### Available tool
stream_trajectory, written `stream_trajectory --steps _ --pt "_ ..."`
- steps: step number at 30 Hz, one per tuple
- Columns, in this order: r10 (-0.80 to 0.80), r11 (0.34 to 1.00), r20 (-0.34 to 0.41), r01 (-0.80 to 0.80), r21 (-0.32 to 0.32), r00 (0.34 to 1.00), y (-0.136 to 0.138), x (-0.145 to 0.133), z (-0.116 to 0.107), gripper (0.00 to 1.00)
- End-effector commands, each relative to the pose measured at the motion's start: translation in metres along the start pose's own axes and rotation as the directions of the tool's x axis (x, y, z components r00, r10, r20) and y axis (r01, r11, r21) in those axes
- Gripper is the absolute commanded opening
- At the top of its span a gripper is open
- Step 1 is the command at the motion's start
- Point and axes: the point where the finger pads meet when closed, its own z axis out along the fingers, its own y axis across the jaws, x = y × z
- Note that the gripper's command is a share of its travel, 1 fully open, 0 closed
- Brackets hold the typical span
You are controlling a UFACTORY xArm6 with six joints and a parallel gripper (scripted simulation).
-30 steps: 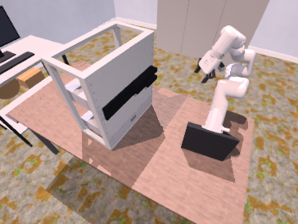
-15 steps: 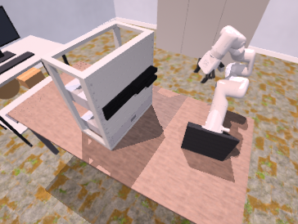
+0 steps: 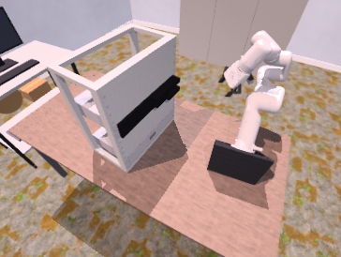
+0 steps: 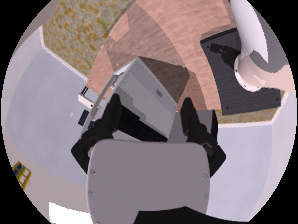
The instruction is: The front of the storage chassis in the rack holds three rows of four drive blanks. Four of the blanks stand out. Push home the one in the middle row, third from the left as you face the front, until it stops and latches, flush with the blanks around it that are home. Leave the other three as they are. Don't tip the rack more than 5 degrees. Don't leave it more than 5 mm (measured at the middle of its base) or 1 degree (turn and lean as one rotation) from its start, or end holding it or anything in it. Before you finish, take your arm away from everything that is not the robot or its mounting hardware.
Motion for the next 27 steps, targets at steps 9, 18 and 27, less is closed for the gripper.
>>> stream_trajectory --steps 9,18,27 --pt "-0.074 0.954 -0.021 0.077 0.29 0.997 0.003 -0.041 0.008 1.0" --pt "-0.166 0.85 -0.014 0.15 0.505 0.986 0.013 -0.073 0.013 1.0" --pt "-0.272 0.72 -0.006 0.207 0.662 0.962 0.028 -0.099 0.016 1.0"
